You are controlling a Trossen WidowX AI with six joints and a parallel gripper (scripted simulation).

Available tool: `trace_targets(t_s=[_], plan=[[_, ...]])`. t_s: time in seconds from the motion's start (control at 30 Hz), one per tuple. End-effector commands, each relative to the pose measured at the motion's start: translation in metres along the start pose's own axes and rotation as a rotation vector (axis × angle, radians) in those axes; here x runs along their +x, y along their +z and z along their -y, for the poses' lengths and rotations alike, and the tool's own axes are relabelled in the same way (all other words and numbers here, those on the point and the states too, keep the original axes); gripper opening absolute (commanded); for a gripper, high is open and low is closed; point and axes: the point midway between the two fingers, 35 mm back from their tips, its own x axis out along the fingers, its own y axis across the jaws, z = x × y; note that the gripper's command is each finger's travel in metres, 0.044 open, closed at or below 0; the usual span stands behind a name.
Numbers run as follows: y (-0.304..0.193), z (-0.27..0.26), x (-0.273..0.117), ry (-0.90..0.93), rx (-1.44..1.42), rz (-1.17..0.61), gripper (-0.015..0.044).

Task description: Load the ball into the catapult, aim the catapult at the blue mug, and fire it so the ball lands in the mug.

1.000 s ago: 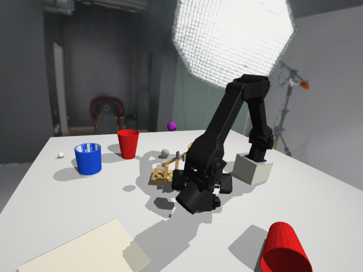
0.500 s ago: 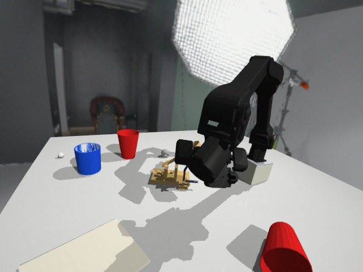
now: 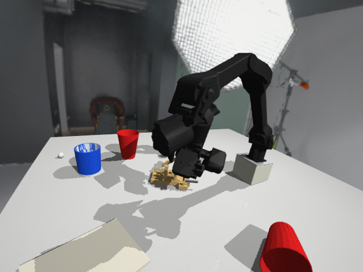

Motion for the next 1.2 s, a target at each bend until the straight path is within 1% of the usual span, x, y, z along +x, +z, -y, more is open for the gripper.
trace_targets(t_s=[0.0, 0.37, 0.63, 1.17], plan=[[0.001, 0.021, -0.006, 0.007, 0.109, 0.08, 0.044], [-0.001, 0.077, -0.014, 0.043, 0.421, 0.262, 0.044], [-0.01, 0.126, -0.022, 0.067, 0.652, 0.407, 0.044], [-0.064, 0.228, -0.045, 0.086, 1.099, 0.707, 0.044]])
